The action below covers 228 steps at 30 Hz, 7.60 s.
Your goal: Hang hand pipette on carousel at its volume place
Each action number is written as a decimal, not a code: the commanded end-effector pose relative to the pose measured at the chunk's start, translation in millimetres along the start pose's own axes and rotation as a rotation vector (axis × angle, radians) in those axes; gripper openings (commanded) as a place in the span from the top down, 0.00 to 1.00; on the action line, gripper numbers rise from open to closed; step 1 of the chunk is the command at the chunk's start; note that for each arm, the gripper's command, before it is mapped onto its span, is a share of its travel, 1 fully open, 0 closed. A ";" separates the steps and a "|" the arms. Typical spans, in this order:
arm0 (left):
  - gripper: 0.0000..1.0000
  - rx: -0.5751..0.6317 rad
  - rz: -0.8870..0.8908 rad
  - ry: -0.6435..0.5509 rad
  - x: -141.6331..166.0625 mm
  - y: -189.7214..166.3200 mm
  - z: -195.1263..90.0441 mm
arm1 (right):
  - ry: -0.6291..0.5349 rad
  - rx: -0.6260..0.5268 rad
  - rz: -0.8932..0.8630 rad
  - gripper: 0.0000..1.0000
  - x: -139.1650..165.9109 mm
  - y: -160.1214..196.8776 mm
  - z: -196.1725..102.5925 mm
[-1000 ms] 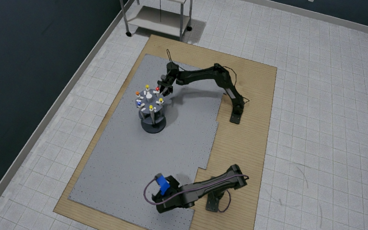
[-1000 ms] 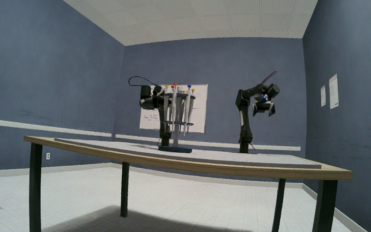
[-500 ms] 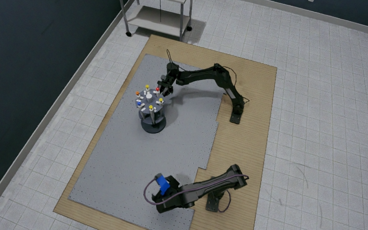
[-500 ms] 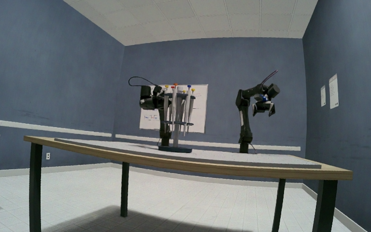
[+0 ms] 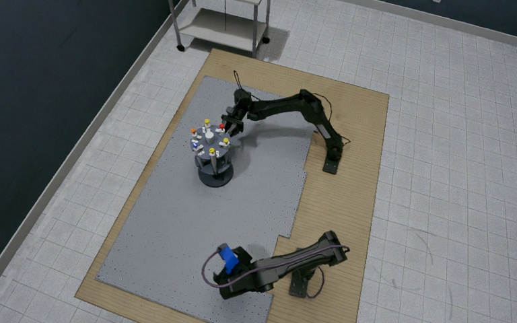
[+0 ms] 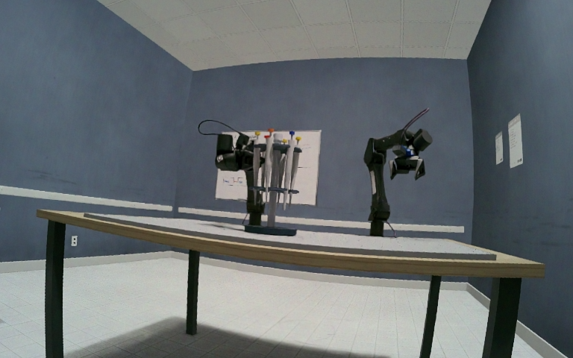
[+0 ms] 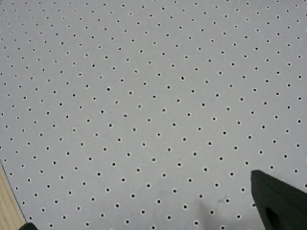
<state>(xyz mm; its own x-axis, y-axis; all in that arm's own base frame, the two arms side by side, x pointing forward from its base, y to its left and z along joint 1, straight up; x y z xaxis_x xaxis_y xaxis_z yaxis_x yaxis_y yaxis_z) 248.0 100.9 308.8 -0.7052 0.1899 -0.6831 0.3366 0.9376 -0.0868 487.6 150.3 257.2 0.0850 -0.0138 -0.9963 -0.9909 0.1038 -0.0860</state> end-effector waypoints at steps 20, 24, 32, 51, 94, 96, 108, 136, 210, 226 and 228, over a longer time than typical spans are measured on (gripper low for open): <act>0.00 -0.006 0.023 -0.033 -5.7 0.6 -4.7 | -0.017 -0.013 -0.067 0.88 -13.3 -1.8 -1.3; 0.00 -0.006 0.023 -0.033 -5.7 0.6 -4.7 | -0.017 -0.013 -0.067 0.88 -13.3 -1.8 -1.3; 0.00 -0.006 0.023 -0.033 -5.7 0.6 -4.7 | -0.017 -0.013 -0.067 0.88 -13.3 -1.8 -1.3; 0.00 -0.006 0.023 -0.033 -5.7 0.6 -4.7 | -0.017 -0.013 -0.067 0.88 -13.3 -1.8 -1.3; 0.00 -0.006 0.023 -0.033 -5.7 0.6 -4.7 | 0.002 0.174 -0.036 0.50 -9.3 21.8 5.1; 0.00 -0.006 0.023 -0.033 -5.7 0.6 -4.7 | 0.005 0.210 -0.035 0.50 -9.5 25.0 5.6; 0.00 -0.006 0.023 -0.033 -5.7 0.6 -4.7 | 0.017 0.361 -0.037 0.50 -10.3 38.0 9.8; 0.00 -0.006 0.023 -0.033 -5.7 0.6 -4.7 | 0.038 0.675 -0.040 0.50 -16.1 51.4 20.4; 0.00 -0.006 0.023 -0.033 -5.7 0.6 -4.7 | 0.059 0.880 -0.028 0.88 -13.3 65.9 38.2; 0.00 -0.006 0.023 -0.033 -5.7 0.6 -4.7 | 0.059 0.880 -0.028 0.88 -13.3 65.9 38.2; 0.00 -0.006 0.023 -0.033 -5.7 0.6 -4.7 | 0.059 0.880 -0.028 0.88 -13.3 65.9 38.2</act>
<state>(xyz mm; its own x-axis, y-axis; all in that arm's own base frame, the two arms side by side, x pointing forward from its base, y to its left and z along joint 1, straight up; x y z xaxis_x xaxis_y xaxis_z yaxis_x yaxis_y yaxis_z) 248.0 100.9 308.8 -0.7052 0.1899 -0.6831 0.3366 0.9376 -0.0868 420.8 192.9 252.7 0.0489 -0.0919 -0.9946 -0.5418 0.8341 -0.1037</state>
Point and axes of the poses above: on each arm, the point where the finger pads meet when closed, its own z axis out along the fingers, its own y axis across the jaws, x = y × z, the point moved 9 cm from there along -z, back along the fingers, and after that the axes turned 6 degrees about -z, right-handed, at the moved point
